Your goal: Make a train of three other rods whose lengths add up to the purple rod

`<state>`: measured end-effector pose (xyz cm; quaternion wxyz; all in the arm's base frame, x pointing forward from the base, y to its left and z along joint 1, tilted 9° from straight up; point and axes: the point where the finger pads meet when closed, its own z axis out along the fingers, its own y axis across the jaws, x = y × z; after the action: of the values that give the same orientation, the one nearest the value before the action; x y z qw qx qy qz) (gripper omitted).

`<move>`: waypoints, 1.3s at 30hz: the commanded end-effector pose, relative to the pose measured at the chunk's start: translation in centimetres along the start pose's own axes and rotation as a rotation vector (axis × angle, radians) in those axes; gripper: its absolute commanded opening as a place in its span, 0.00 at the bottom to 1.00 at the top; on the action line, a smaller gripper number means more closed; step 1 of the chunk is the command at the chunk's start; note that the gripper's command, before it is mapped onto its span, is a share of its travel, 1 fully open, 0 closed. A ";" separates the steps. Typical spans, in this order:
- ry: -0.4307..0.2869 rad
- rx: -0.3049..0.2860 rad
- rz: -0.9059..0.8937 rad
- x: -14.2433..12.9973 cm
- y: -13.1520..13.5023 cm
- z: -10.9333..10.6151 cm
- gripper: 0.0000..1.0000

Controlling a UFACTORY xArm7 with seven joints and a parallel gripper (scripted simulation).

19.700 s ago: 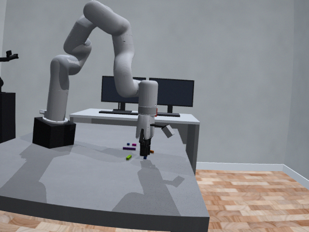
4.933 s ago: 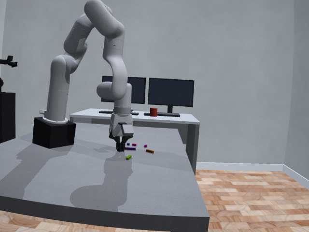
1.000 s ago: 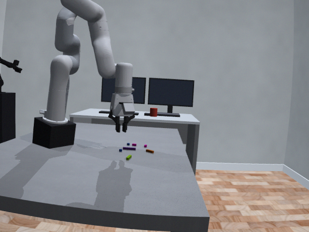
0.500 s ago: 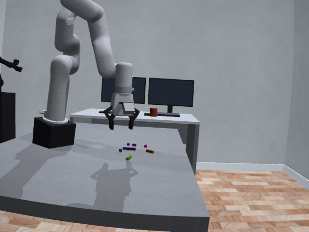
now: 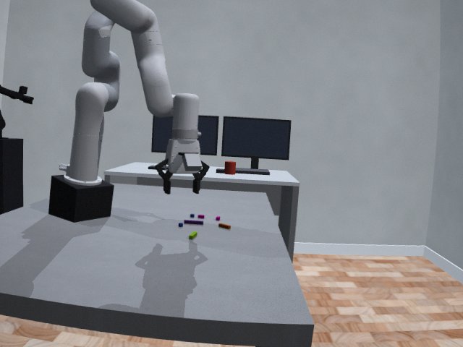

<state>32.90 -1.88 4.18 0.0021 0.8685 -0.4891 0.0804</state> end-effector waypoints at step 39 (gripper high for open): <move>0.016 0.067 1.055 -3.0 -5.4 -1.5 1.00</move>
<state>35.43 2.88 5.55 -0.0635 0.5629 -0.8207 0.0751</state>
